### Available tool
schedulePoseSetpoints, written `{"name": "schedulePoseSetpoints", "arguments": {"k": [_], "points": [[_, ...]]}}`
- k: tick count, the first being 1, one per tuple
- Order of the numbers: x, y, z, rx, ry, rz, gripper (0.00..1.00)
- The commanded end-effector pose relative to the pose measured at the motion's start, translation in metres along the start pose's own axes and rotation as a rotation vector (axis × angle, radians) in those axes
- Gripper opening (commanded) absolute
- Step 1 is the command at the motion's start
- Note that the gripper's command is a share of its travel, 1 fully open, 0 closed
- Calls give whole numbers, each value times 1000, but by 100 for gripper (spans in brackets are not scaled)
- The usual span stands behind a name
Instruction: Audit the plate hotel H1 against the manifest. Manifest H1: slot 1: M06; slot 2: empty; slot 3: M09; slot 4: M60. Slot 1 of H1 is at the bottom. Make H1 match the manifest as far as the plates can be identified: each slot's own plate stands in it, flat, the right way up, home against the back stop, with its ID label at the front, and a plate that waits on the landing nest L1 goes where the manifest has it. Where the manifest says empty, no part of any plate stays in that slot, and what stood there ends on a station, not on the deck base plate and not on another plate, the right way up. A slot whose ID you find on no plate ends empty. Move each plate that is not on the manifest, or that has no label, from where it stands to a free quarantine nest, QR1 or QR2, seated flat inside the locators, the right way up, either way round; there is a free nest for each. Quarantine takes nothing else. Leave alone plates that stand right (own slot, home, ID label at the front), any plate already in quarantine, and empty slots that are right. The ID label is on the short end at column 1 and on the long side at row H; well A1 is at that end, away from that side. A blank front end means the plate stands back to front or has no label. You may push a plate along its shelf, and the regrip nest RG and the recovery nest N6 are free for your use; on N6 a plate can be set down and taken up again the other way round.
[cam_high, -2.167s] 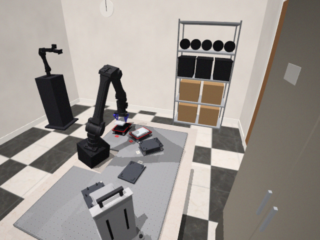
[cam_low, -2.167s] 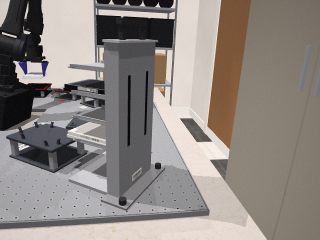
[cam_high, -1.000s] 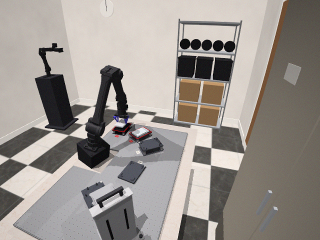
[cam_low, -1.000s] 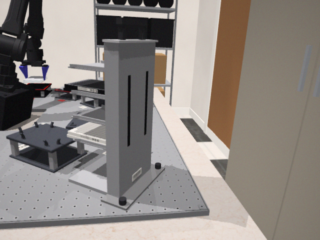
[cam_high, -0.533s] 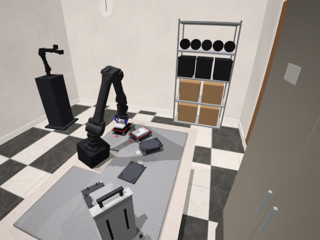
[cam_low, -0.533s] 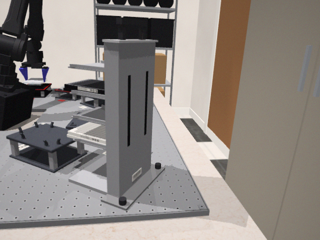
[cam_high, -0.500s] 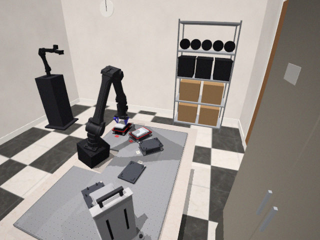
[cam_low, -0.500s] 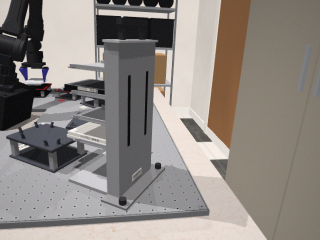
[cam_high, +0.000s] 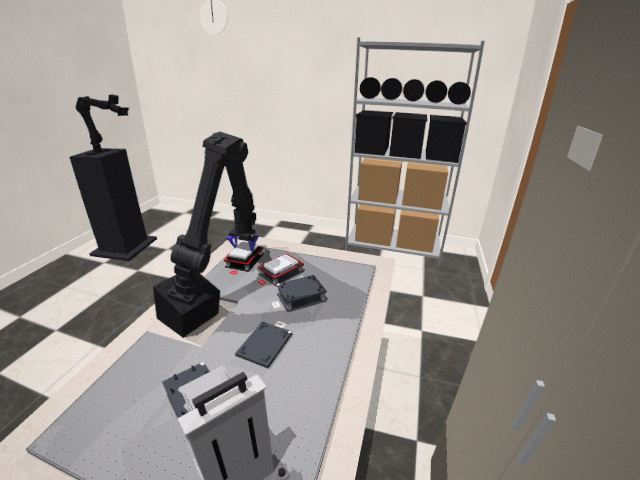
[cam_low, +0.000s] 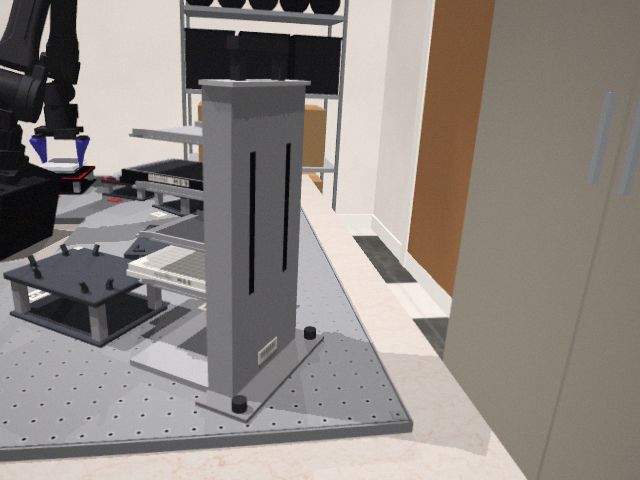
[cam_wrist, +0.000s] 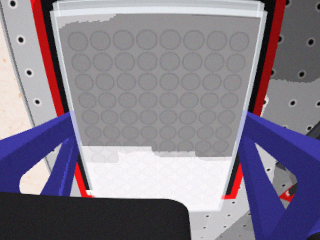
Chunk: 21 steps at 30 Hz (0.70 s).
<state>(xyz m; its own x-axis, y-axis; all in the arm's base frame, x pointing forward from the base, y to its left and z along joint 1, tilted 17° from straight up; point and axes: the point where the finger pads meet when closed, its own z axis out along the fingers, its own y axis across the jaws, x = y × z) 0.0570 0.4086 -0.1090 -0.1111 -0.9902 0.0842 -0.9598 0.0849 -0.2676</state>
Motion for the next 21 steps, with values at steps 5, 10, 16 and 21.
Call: {"name": "schedulePoseSetpoints", "arguments": {"k": [5,10,16,21], "points": [[0,-2,7,4,-3,-6,86],[-1,-3,10,4,-3,-4,86],[-13,-1,0,0,-32,4,86],[-13,-1,0,0,-32,4,100]]}}
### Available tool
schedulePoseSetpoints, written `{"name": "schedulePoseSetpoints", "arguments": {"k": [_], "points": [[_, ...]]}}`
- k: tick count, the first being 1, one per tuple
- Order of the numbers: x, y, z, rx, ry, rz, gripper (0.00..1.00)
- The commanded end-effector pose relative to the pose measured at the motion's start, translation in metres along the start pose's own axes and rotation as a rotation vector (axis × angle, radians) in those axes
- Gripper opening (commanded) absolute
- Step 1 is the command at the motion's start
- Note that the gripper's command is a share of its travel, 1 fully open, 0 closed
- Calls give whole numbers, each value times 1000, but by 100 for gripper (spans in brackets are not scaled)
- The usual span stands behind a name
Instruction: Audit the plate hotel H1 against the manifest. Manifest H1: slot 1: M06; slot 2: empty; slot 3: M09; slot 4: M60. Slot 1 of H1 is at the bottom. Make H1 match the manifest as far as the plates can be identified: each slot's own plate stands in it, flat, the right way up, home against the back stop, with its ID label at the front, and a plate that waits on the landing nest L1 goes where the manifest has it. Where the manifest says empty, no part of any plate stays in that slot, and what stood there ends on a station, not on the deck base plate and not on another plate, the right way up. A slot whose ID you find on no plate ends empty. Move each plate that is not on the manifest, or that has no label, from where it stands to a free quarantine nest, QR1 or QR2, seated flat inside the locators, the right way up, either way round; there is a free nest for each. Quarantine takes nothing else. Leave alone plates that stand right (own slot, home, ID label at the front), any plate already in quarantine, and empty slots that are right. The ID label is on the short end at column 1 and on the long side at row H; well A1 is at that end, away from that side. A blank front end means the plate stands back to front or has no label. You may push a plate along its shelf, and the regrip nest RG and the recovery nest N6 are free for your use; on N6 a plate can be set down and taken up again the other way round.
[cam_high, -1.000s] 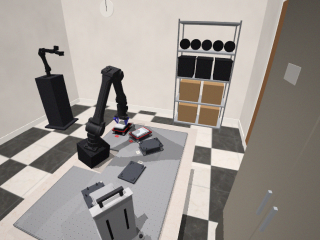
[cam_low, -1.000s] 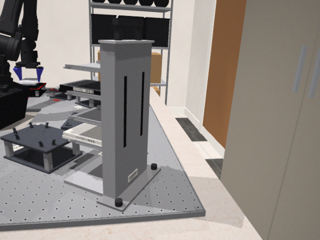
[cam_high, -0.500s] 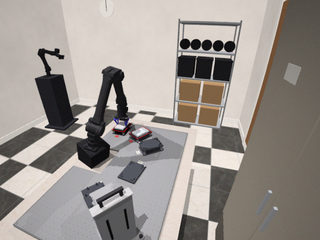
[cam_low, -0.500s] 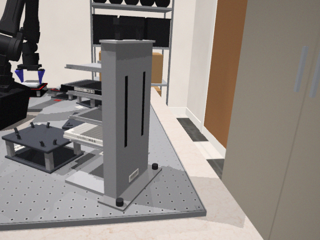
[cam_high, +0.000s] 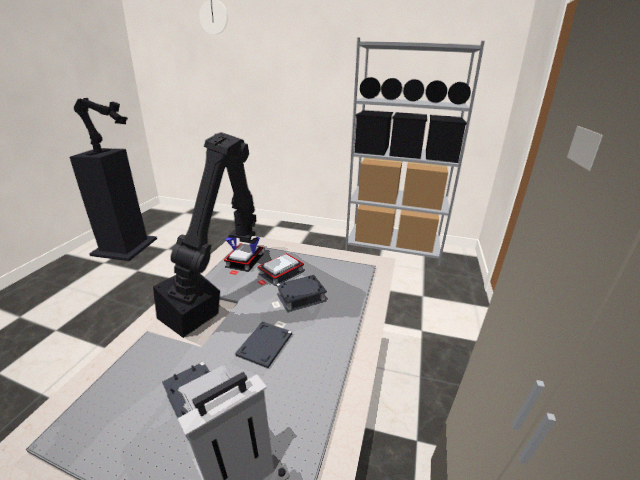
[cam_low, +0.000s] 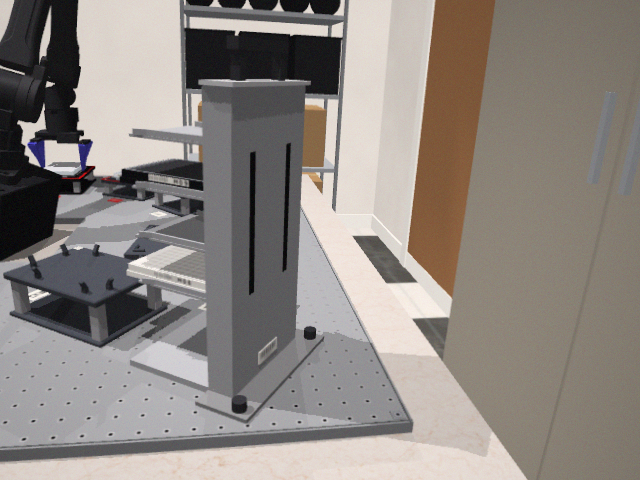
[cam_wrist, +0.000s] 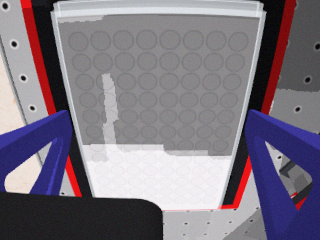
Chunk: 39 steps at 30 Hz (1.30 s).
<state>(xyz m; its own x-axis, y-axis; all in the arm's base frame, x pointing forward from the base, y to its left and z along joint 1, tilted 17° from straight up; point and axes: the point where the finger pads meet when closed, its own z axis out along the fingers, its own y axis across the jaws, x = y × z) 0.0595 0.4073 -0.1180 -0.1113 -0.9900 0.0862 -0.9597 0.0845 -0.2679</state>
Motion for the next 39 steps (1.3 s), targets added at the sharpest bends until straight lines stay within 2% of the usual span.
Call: {"name": "schedulePoseSetpoints", "arguments": {"k": [1,12,13,16,18,20,33,36,39], "points": [[-13,-1,-10,0,-34,4,100],[-13,-1,-10,0,-34,4,100],[-3,-1,-16,3,-22,-3,100],[-14,3,-33,1,-45,4,100],[-14,3,-33,1,-45,4,100],[-25,-1,-44,-3,-63,18,100],[-25,3,-91,-8,-70,11,100],[-18,2,-90,-7,-57,14,100],[-24,3,-102,-9,-71,13,100]]}}
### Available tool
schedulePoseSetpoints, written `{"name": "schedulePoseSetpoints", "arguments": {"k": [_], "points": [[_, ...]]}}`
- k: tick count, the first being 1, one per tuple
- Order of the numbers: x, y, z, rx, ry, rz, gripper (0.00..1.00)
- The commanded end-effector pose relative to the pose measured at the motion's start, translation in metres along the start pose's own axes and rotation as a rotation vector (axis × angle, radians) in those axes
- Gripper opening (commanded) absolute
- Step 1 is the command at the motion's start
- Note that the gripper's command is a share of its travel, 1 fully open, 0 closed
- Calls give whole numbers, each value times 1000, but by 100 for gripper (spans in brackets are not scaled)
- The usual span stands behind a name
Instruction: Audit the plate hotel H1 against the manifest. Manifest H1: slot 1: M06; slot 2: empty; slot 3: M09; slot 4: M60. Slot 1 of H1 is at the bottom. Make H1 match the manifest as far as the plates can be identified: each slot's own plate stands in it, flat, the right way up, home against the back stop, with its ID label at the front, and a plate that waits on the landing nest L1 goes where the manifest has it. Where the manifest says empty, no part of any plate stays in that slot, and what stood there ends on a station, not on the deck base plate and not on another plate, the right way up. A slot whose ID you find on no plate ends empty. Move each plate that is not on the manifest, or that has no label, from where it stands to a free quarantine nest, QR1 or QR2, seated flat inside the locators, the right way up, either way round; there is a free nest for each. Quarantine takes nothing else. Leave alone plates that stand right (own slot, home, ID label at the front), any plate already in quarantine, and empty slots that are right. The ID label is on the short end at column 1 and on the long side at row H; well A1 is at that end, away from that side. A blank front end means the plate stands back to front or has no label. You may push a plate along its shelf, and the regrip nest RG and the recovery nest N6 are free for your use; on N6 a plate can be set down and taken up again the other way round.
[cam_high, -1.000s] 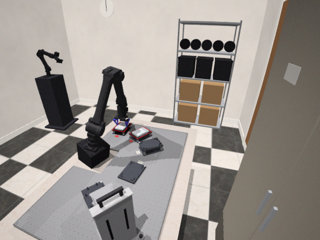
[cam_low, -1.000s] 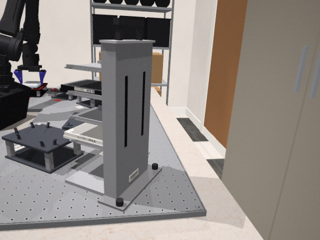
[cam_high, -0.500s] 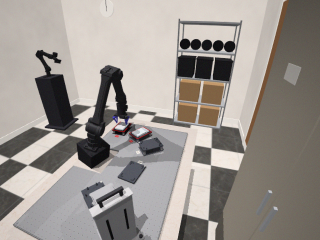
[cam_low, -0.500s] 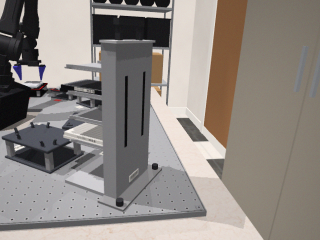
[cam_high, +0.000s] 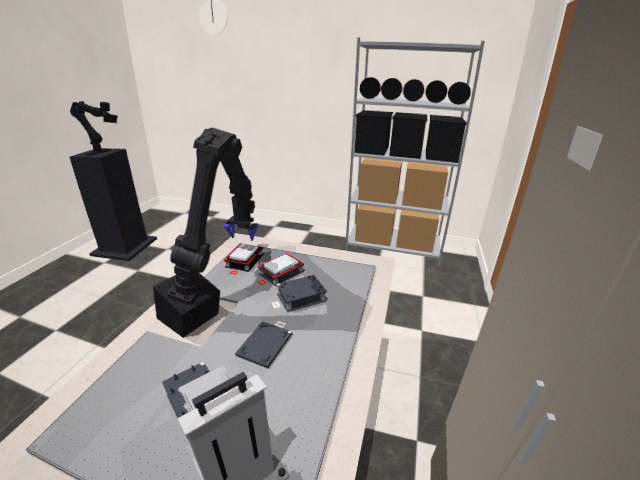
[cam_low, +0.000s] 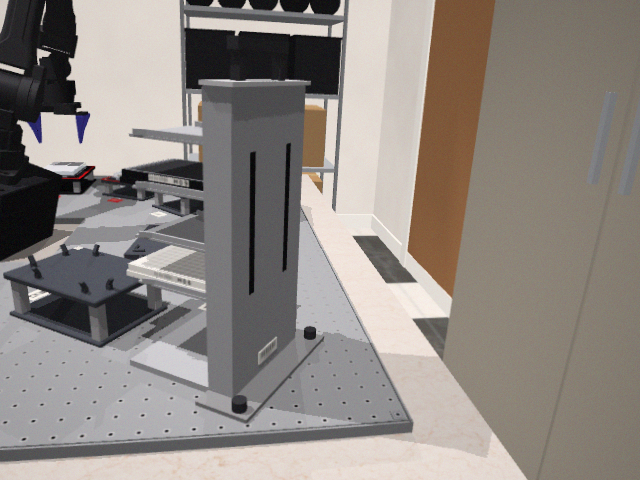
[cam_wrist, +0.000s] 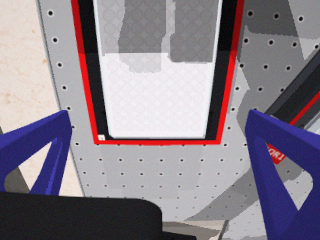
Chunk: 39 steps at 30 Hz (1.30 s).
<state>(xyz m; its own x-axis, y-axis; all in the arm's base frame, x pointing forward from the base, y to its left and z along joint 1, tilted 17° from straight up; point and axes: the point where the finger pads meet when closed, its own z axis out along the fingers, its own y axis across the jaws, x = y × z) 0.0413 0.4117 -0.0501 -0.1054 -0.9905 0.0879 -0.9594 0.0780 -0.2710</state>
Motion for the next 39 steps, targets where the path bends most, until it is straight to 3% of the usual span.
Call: {"name": "schedulePoseSetpoints", "arguments": {"k": [1,11,13,14,17,25,28,39], "points": [[-27,4,-35,-12,-71,17,100],[-26,4,-63,-13,-74,18,100],[-26,4,-63,-13,-74,18,100],[-23,-1,-48,-9,-33,28,100],[-26,3,-74,-14,-74,20,100],[-25,3,-97,-15,-75,21,100],[-16,0,-81,-8,-41,12,100],[-16,0,-81,-8,-41,12,100]]}}
